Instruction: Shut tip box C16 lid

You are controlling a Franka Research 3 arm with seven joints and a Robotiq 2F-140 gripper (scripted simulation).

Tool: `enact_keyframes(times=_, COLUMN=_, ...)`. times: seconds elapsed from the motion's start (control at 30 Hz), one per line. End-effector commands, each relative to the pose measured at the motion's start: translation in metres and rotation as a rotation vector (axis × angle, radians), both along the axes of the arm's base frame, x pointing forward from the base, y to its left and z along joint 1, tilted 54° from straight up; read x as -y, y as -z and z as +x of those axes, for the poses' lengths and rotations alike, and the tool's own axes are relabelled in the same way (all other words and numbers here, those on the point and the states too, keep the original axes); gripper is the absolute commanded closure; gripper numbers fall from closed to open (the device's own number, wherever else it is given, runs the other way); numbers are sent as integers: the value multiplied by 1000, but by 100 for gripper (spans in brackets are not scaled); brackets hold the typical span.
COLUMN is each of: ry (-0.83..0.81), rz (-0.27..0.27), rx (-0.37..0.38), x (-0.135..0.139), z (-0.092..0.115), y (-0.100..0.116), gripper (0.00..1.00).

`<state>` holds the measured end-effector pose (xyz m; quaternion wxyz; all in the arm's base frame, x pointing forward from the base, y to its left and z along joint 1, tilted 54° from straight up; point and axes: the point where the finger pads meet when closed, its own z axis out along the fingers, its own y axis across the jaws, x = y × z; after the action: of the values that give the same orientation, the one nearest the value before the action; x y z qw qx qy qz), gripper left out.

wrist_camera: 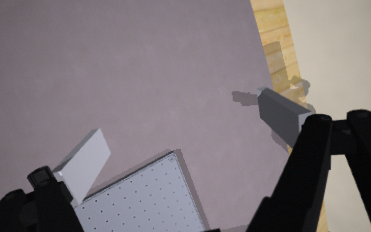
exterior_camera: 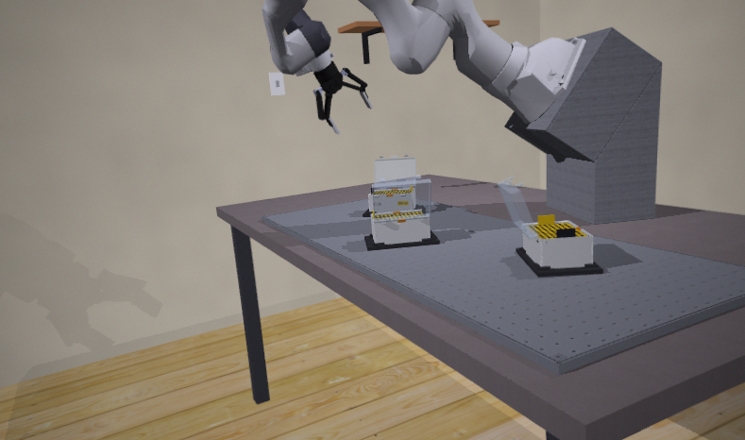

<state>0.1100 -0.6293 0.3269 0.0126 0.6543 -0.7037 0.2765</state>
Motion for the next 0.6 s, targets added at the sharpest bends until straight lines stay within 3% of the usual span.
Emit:
enact_keyframes(times=0.0, ry=7, rz=11, rx=10, x=-5, z=20, y=-8, gripper=0)
enact_keyframes(times=0.57, ry=-47, rz=1, rx=7, x=-25, z=86, y=-36, gripper=0)
